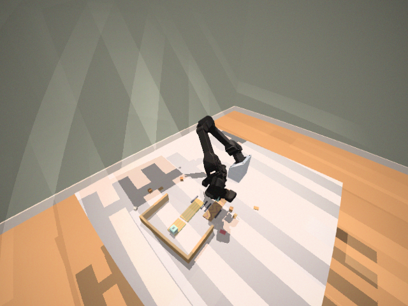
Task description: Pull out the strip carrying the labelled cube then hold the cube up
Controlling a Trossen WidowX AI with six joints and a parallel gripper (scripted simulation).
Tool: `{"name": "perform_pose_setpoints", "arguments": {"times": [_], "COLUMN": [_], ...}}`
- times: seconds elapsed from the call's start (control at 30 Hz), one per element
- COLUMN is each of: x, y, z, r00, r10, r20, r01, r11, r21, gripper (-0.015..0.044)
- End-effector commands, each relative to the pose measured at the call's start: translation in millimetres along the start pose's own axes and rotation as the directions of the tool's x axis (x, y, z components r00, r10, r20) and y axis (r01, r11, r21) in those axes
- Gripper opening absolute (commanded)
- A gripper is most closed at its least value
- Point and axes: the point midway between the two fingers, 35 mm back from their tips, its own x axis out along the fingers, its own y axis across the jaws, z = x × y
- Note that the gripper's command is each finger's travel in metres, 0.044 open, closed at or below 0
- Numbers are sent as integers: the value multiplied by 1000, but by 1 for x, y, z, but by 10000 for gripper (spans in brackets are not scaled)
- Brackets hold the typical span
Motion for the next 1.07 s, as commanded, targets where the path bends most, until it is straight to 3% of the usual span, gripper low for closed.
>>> {"name": "perform_pose_setpoints", "arguments": {"times": [0.0,0.2,1.03], "x": [-4,-36,-36], "y": [0,0,0], "z": [-5,-5,-5], "r00": [1000,1000,1000], "r10": [5,6,6], "r20": [-1,-1,-1], "r01": [-5,-6,-6], "r11": [1000,1000,1000], "r21": [4,4,4], "gripper": [0,0,0]}}
